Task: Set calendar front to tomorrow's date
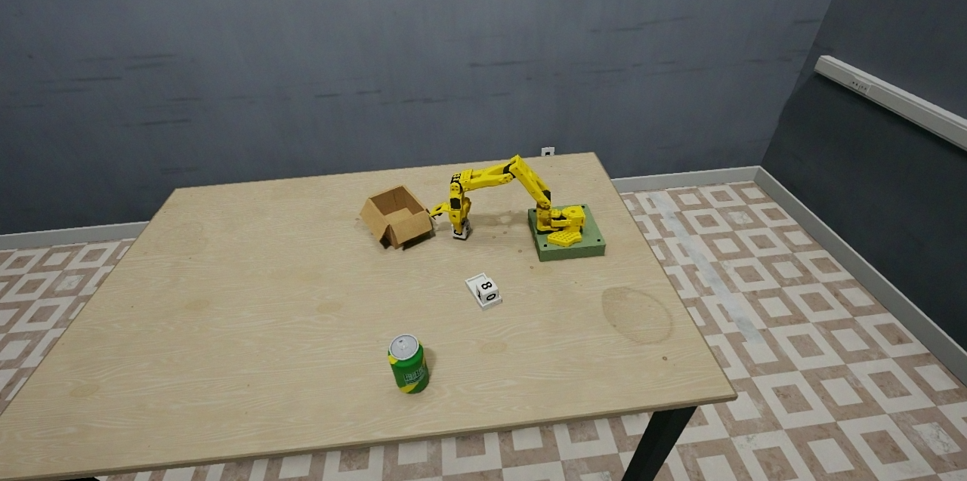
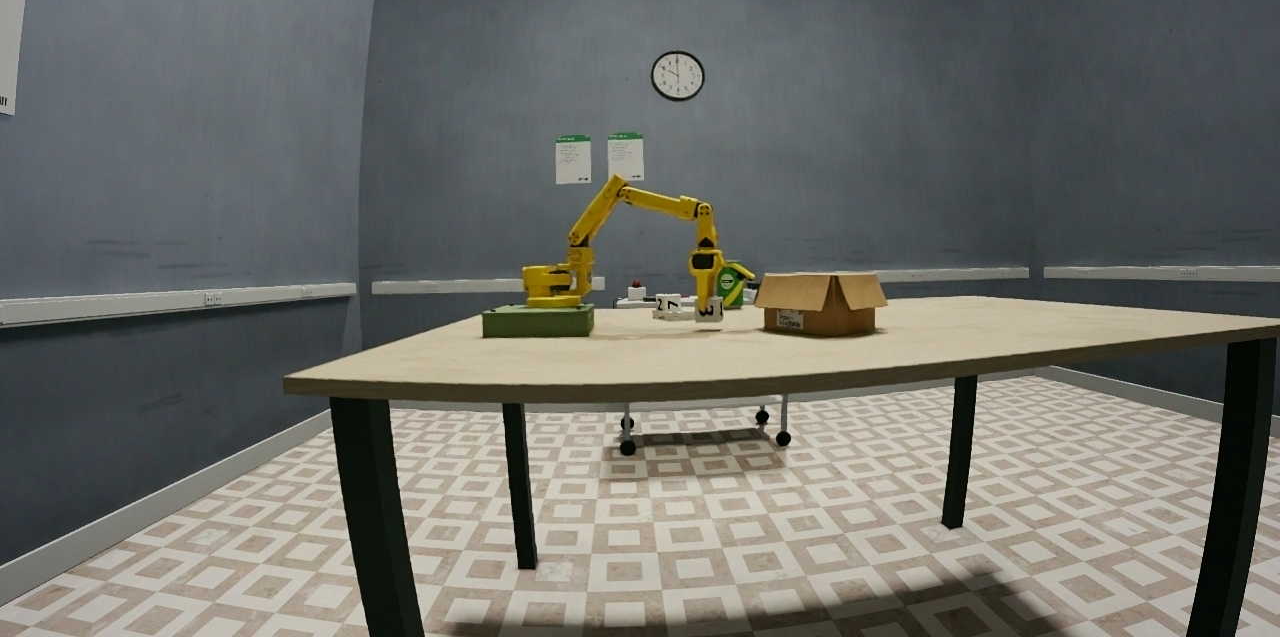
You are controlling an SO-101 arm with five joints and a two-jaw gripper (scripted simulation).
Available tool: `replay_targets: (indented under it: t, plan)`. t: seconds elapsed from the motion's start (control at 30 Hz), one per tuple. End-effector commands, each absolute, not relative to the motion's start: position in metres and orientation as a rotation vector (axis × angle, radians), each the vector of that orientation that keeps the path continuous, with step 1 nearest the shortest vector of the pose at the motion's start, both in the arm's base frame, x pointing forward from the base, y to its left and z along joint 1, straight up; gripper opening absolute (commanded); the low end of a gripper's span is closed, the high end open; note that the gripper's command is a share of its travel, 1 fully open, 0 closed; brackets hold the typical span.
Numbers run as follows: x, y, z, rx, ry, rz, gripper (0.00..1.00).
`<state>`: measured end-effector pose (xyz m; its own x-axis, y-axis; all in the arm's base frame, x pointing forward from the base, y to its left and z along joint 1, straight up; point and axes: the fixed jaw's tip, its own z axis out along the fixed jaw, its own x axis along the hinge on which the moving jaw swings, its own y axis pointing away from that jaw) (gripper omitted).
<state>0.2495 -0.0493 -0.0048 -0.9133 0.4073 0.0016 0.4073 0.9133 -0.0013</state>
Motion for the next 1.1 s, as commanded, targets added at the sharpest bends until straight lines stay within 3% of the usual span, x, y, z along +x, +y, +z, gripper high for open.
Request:
replay_targets:
  t: [0.0, 1.07]
  plan:
    - [0.2475, -0.0462, -0.0109, -0.647, -3.058, 0.0, 0.0]
    - [0.2474, -0.0462, -0.0195, -0.647, -3.058, 0.0, 0.0]
